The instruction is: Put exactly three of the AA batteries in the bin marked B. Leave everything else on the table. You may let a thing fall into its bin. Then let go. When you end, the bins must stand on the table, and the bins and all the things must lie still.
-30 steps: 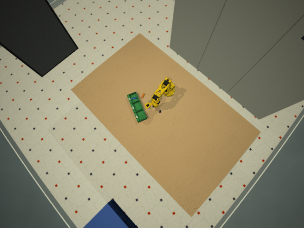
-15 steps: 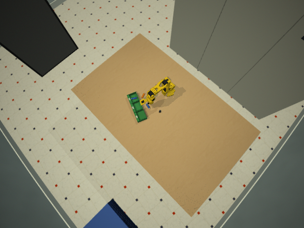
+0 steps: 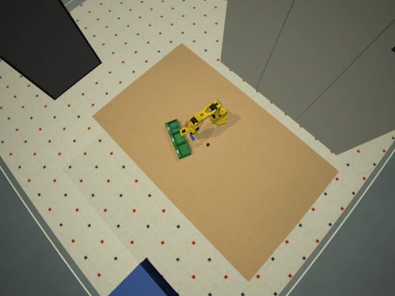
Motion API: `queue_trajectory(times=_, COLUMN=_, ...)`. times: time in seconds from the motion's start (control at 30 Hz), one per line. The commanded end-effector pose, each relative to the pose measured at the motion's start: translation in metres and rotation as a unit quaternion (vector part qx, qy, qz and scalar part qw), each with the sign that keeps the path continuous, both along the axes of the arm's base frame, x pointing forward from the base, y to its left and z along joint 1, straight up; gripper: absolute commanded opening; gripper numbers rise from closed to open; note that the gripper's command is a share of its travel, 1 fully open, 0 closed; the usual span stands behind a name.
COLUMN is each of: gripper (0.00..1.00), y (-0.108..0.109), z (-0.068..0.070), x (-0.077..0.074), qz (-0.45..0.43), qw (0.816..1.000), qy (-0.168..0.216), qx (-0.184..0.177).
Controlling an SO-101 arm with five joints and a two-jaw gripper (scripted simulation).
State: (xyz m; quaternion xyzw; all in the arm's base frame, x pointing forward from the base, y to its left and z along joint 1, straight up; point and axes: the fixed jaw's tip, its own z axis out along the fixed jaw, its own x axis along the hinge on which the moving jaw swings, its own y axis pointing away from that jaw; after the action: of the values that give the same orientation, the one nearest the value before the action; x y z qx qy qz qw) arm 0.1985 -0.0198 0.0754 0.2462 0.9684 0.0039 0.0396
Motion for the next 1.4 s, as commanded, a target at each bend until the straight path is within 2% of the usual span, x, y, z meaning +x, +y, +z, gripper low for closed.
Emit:
queue_trajectory(times=0.0, gripper=0.00, y=-0.014, z=0.010, x=0.012, qz=-0.004, qw=0.999, qy=-0.035, qx=-0.008)
queue_trajectory(times=0.43, gripper=0.00, y=-0.057, z=0.010, x=0.025, qz=-0.018, qw=0.998, qy=-0.055, qx=-0.027)
queue_trajectory(times=0.93, gripper=0.00, y=-0.068, z=0.010, x=0.029, qz=-0.022, qw=0.997, qy=-0.060, qx=-0.032)
queue_trajectory(times=1.37, gripper=0.00, y=-0.108, z=0.013, x=0.047, qz=-0.037, qw=0.995, qy=-0.074, qx=-0.050)
